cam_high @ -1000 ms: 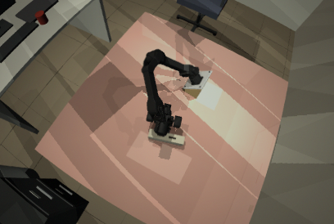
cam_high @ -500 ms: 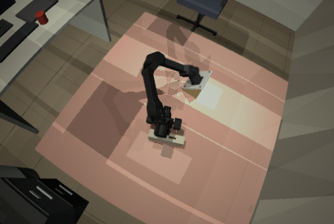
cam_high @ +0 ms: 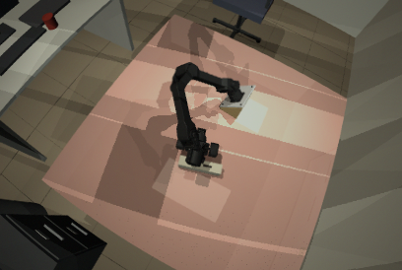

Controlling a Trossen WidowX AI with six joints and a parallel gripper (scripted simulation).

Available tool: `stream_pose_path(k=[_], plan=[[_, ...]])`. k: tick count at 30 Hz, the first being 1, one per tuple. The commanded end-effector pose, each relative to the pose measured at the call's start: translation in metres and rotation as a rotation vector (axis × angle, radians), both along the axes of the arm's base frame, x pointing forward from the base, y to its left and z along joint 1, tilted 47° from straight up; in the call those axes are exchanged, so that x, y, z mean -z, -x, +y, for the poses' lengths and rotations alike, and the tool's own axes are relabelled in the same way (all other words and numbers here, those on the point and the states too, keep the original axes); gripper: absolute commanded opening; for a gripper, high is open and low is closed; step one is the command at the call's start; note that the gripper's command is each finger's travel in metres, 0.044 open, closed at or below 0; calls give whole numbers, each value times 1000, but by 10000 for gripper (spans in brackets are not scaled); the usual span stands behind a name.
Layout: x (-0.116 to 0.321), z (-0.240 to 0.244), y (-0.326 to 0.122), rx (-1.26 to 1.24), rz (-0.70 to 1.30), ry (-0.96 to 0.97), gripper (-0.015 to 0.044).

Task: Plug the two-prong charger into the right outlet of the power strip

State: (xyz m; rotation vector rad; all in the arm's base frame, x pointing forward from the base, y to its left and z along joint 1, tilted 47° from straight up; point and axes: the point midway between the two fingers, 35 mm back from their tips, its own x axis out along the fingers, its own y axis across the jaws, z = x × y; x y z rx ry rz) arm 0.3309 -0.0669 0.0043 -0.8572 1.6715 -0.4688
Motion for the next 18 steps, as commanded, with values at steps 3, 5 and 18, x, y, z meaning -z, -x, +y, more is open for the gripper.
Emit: stream_pose_path(k=[3,5,18], plan=[[1,2,0,2,0,-5,0],[1,2,0,2,0,-5,0],[1,3,-3,2,0,-5,0]])
